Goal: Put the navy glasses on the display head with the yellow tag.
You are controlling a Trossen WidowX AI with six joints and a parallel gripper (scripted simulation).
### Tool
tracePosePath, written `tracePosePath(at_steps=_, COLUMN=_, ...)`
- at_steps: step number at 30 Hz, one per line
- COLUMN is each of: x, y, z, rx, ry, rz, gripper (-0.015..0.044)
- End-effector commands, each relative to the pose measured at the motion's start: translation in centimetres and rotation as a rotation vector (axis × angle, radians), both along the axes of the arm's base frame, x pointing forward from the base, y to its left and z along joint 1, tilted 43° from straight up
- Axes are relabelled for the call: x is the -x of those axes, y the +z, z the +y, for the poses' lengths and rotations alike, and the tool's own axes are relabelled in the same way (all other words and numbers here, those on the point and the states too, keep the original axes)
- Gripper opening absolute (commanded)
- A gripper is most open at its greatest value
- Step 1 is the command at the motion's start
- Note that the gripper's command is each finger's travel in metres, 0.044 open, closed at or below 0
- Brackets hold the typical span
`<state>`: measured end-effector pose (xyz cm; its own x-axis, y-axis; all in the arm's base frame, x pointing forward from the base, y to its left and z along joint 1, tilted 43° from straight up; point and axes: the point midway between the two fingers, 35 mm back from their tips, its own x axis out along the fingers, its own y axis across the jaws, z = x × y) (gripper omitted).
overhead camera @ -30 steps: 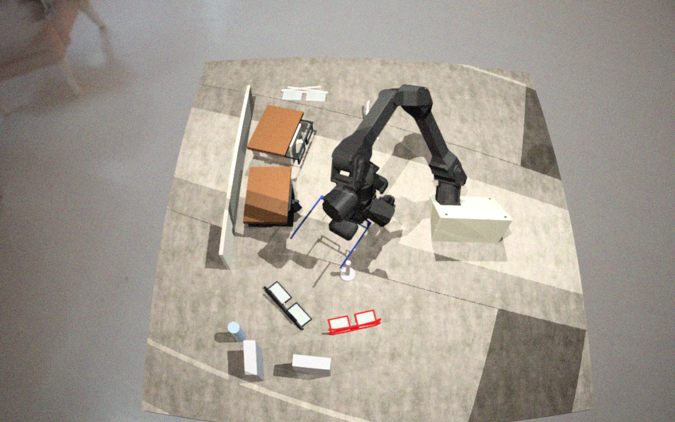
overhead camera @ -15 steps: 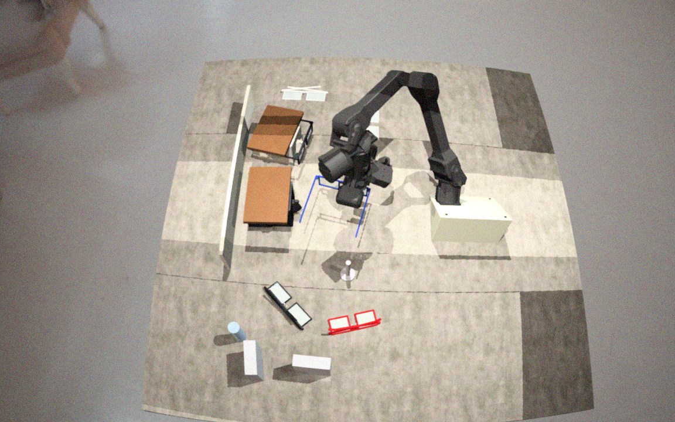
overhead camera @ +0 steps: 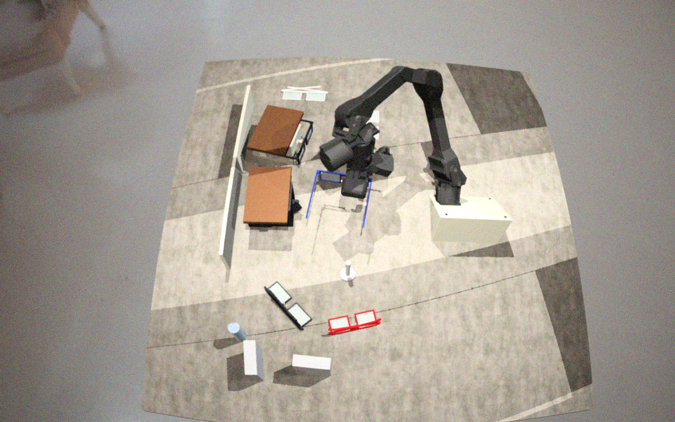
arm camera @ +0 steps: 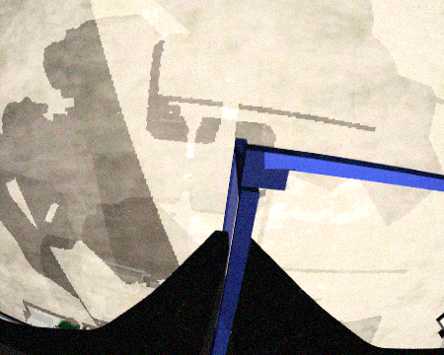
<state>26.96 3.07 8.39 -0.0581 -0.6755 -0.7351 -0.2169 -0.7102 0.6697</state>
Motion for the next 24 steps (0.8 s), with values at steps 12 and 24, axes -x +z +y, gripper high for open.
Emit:
tracePosePath(at_steps=12, x=-0.1, y=-0.9, z=-0.9, rx=0.002, ry=0.006, rz=-0.001, gripper=0.0000)
tracePosePath(at_steps=24, x=-0.2, y=-1.6, z=-1.6, rx=0.001, ry=0.006, rz=-0.001, gripper=0.0000)
